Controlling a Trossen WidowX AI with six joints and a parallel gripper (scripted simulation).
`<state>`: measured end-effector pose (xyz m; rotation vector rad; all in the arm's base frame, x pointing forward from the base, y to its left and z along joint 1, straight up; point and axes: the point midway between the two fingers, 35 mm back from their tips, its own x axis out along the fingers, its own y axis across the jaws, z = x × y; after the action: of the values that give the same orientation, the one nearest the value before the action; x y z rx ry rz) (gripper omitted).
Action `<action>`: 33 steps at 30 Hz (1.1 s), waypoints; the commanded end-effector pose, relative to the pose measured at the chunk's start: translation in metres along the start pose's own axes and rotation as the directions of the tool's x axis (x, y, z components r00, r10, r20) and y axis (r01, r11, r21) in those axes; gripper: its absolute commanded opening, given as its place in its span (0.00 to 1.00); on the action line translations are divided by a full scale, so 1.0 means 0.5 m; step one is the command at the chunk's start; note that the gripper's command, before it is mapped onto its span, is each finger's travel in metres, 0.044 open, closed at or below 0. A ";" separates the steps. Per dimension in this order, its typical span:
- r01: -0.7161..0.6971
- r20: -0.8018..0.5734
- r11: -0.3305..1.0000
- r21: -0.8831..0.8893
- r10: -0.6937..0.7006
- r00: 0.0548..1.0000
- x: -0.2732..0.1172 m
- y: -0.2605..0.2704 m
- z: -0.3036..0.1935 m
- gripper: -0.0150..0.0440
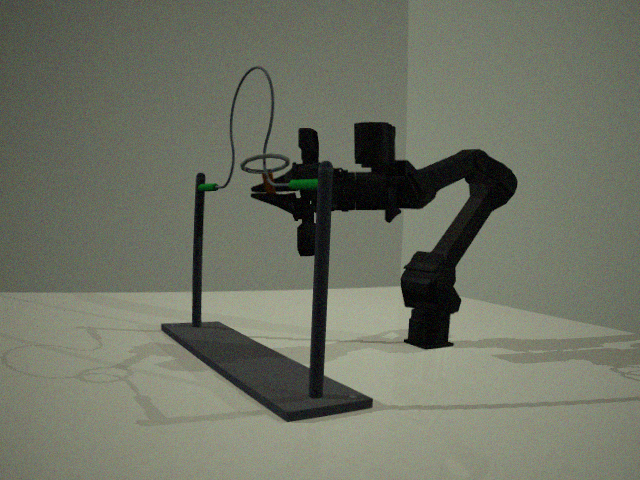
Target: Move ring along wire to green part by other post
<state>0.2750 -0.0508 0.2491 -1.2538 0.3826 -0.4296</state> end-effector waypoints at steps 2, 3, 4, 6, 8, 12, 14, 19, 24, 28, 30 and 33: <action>-0.074 -0.016 0.990 0.116 0.076 0.997 -0.006 0.042 0.000 0.00; -0.087 -0.017 0.987 0.137 0.090 0.996 -0.008 0.049 0.001 0.00; -0.101 -0.018 0.982 0.158 0.105 0.994 -0.009 0.056 0.002 0.00; -0.127 -0.018 0.972 0.200 0.133 0.991 -0.013 0.070 0.004 0.00; -0.152 -0.017 0.959 0.240 0.161 0.987 -0.016 0.085 0.007 0.00; -0.201 -0.011 0.925 0.321 0.216 0.976 -0.025 0.112 0.016 0.00; -0.225 -0.007 0.905 0.360 0.243 0.970 -0.030 0.125 0.021 0.00; -0.279 0.010 0.846 0.454 0.309 0.951 -0.044 0.157 0.036 0.00; -0.328 0.033 0.775 0.541 0.370 0.928 -0.059 0.185 0.053 0.00; -0.361 0.055 0.711 0.603 0.415 0.908 -0.072 0.205 0.070 0.00; -0.376 0.067 0.678 0.631 0.435 0.898 -0.079 0.214 0.078 0.00; -0.396 0.087 0.627 0.671 0.463 0.882 -0.089 0.227 0.091 0.00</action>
<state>0.2704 0.0259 0.1583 -0.4731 0.5219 -0.1981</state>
